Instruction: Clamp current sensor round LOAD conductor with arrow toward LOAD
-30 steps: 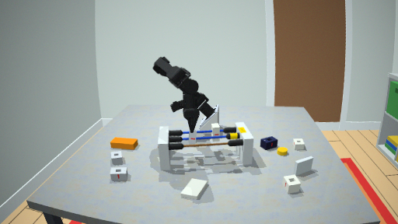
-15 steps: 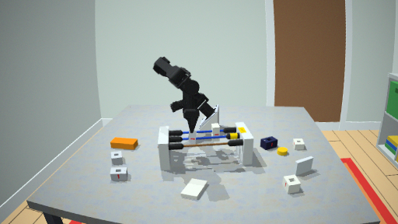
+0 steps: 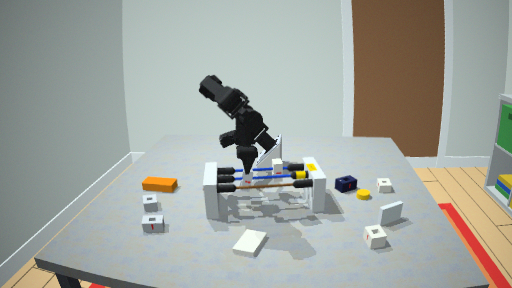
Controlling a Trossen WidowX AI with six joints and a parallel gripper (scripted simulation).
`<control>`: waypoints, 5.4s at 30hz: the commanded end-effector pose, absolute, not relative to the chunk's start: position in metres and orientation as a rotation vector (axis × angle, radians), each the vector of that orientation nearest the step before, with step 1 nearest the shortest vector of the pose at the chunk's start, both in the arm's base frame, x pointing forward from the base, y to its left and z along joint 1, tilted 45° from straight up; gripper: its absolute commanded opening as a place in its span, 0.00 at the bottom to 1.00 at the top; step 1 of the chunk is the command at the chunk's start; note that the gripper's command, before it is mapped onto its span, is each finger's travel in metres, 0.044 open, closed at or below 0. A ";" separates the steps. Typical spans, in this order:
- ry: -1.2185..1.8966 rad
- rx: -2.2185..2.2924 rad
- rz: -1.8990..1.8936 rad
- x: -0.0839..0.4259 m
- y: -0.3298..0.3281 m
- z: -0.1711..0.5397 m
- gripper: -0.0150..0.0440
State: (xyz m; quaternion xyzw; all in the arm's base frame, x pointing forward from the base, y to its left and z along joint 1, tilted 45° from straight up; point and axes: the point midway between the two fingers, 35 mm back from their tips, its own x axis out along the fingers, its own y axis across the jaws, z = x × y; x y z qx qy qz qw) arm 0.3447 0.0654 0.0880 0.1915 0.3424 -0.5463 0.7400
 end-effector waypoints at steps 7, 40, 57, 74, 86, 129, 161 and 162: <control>0.752 0.418 -1.194 0.344 0.065 0.088 0.61; 0.739 0.429 -1.174 0.352 0.037 0.056 1.00; 0.734 0.441 -1.175 0.355 0.027 0.047 0.95; 0.734 0.441 -1.175 0.355 0.027 0.047 0.76; 0.734 0.441 -1.175 0.355 0.027 0.047 0.30; 0.734 0.441 -1.175 0.355 0.027 0.047 0.25; 0.685 0.485 -1.001 0.353 0.038 0.058 0.25; 0.685 0.485 -1.001 0.353 0.038 0.058 0.25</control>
